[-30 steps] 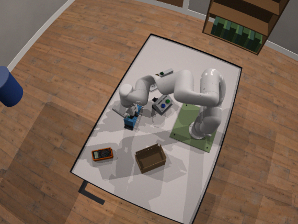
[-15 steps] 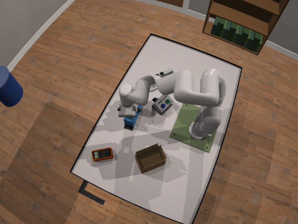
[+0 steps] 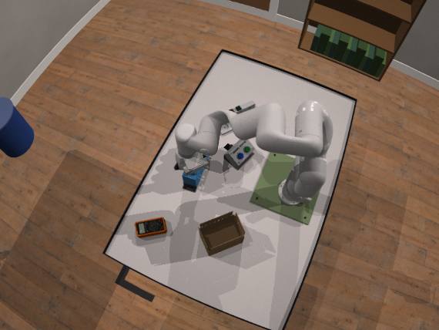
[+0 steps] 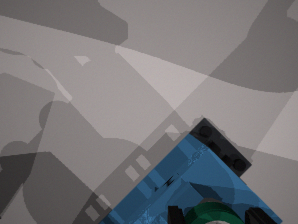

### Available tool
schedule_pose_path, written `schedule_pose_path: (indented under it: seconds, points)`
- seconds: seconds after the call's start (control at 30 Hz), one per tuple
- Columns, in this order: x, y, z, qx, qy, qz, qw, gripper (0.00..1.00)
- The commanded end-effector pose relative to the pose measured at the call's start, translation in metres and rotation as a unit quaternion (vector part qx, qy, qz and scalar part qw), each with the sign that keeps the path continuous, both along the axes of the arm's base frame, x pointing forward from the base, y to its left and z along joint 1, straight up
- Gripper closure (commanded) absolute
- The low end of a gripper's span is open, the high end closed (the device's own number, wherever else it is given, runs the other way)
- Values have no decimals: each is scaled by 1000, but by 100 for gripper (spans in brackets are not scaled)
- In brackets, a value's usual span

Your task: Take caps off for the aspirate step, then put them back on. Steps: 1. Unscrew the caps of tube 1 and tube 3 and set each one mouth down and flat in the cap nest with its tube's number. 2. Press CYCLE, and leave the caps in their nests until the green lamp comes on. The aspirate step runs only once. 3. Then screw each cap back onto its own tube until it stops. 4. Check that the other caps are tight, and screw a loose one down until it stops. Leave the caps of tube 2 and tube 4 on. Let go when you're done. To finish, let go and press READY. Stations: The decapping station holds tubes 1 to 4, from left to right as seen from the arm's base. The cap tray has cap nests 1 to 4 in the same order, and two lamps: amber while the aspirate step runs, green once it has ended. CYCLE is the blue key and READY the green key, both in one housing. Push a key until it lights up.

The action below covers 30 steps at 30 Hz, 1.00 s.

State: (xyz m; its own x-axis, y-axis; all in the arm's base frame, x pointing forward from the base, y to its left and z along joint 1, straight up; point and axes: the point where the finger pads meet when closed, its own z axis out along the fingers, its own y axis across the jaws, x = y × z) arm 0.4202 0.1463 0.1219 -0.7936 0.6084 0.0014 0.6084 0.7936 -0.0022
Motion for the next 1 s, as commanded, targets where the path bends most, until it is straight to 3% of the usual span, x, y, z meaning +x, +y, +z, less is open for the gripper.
schedule_pose_path:
  seconds: [0.0,0.03,0.37,0.5,0.57,0.73,0.97]
  points:
    - [1,0,1,2,-1,10,1000,100]
    - [1,0,1,2,-1,10,1000,54]
    - [1,0,1,2,-1,10,1000,54]
    - [1,0,1,2,-1,-74,997,54]
    - [1,0,1,1,-1,-156,988,54]
    - [1,0,1,1,-1,-249,969,54]
    - [1,0,1,1,-1,-391,920,54]
